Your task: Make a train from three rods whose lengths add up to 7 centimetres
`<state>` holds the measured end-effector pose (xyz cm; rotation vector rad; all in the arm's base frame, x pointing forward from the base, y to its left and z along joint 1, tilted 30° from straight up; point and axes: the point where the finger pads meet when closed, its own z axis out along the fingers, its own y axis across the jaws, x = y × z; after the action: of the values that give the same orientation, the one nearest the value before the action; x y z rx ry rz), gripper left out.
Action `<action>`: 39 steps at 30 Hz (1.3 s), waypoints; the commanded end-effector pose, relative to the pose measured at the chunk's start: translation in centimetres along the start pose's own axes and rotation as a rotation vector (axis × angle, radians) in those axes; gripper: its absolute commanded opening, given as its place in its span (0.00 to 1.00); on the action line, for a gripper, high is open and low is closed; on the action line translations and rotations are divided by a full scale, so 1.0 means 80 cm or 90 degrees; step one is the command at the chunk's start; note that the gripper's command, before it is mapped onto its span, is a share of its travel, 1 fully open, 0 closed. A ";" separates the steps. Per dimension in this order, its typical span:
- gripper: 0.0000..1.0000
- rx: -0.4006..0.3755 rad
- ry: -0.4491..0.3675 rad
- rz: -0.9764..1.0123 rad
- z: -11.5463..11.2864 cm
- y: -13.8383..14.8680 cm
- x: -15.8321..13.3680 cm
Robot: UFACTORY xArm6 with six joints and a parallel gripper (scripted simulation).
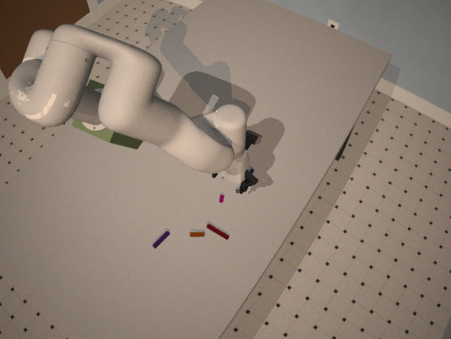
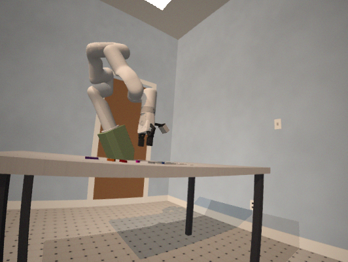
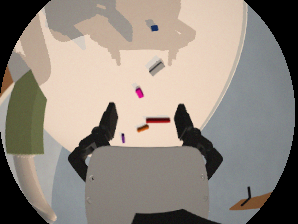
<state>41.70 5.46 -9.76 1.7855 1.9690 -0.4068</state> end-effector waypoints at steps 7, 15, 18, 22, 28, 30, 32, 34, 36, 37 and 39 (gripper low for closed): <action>1.00 0.006 0.007 -0.192 0.003 -0.007 -0.027; 1.00 0.006 0.008 -0.280 0.006 -0.013 -0.039; 1.00 0.006 0.008 -0.281 0.006 -0.013 -0.039; 0.24 0.006 0.008 -0.281 0.006 -0.013 -0.039; 0.24 0.006 0.008 -0.281 0.006 -0.013 -0.039; 0.24 0.006 0.008 -0.281 0.006 -0.013 -0.039; 0.24 0.006 0.008 -0.281 0.006 -0.013 -0.039; 0.24 0.006 0.008 -0.281 0.006 -0.013 -0.039; 0.24 0.006 0.008 -0.281 0.006 -0.013 -0.039; 0.24 0.006 0.008 -0.281 0.006 -0.013 -0.039; 0.24 0.006 0.008 -0.281 0.006 -0.013 -0.039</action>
<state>40.84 2.38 -8.73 1.3497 2.3723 -0.5478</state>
